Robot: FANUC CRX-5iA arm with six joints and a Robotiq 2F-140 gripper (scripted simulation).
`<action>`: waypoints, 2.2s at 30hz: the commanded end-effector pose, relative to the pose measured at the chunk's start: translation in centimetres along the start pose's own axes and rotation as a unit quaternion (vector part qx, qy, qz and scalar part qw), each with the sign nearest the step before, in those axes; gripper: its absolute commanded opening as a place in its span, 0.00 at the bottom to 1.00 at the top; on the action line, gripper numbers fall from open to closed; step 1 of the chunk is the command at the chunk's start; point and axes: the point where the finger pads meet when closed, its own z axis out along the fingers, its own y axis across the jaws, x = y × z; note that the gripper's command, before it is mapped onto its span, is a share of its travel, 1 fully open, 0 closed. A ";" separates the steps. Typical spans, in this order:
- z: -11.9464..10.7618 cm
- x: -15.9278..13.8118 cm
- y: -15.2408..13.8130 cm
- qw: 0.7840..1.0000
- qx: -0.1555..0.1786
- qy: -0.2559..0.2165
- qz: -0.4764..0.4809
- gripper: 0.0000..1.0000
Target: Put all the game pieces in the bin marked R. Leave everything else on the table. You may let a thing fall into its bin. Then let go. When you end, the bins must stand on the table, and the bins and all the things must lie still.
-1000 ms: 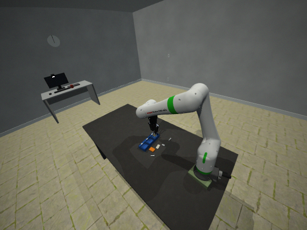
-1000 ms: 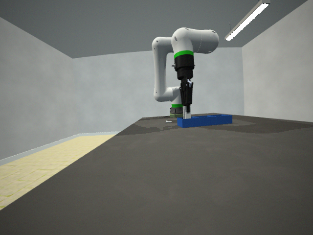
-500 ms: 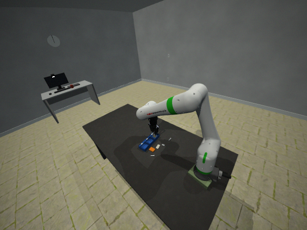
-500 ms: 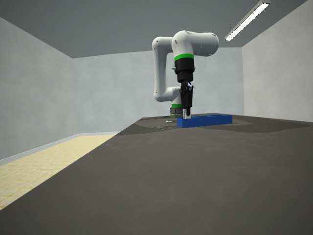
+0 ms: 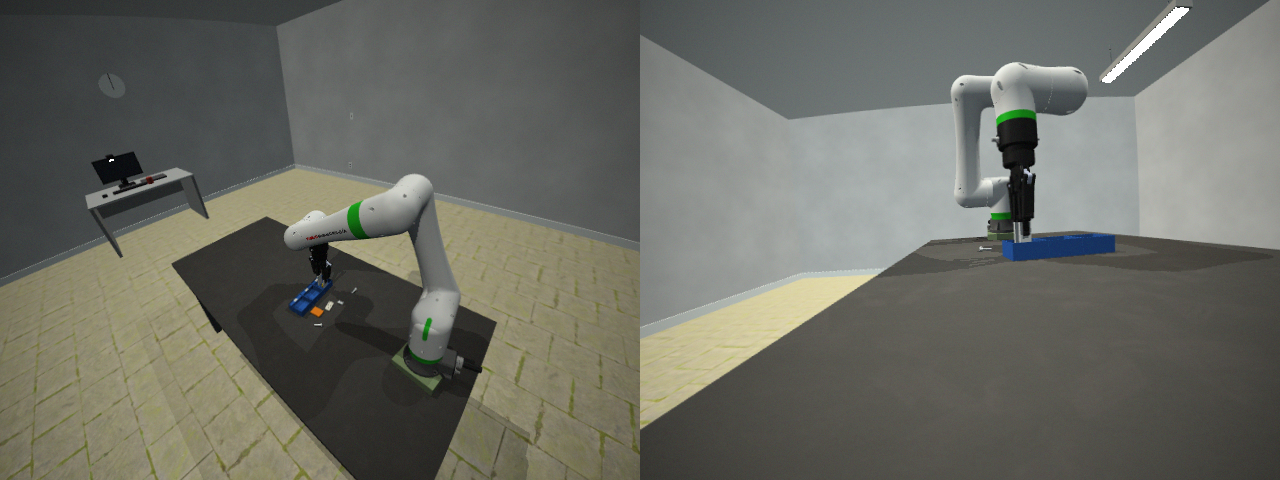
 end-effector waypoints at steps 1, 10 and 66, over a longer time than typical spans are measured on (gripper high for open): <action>0.0 0.0 0.0 1.000 0.000 0.000 0.000 0.19; -0.3 0.0 0.0 1.000 0.000 0.000 0.000 0.19; -5.2 9.1 -10.6 0.996 0.000 0.000 -0.093 0.25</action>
